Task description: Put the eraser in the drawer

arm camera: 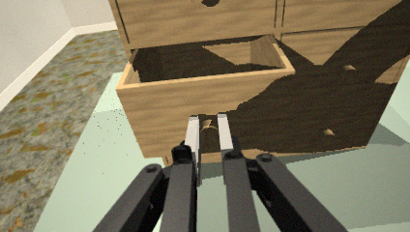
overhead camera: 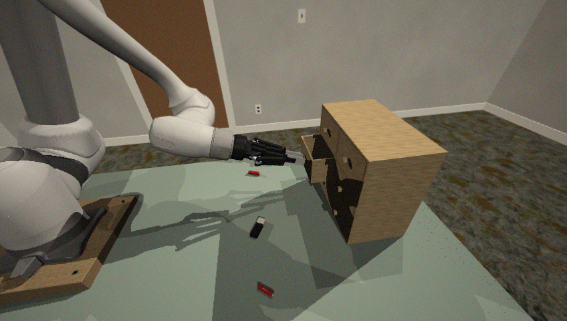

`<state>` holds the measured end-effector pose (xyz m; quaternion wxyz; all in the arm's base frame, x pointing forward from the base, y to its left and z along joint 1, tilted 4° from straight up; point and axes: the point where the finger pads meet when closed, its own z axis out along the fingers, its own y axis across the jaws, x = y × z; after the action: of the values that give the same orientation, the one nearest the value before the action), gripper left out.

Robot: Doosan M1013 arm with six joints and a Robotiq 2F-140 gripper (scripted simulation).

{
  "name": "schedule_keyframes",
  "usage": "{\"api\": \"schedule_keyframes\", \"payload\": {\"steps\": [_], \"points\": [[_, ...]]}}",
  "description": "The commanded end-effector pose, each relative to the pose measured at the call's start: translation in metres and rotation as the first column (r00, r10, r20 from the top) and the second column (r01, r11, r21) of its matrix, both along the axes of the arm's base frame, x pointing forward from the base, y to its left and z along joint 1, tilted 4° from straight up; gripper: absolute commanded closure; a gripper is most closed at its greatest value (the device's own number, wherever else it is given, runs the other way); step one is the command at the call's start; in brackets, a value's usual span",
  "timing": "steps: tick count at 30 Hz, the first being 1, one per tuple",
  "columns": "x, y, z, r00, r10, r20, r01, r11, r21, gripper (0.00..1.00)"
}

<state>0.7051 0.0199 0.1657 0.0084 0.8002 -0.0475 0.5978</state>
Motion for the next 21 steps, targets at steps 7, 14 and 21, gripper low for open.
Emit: {"api": "schedule_keyframes", "payload": {"steps": [7,14,21], "points": [[0.0,0.0,0.0,1.0,0.0,0.0,0.0,1.0,0.0,0.82],[0.0,0.0,0.0,1.0,0.0,0.0,0.0,1.0,0.0,0.8],[-0.015,0.001,-0.001,1.0,0.0,0.0,0.0,1.0,0.0,0.8]]}}
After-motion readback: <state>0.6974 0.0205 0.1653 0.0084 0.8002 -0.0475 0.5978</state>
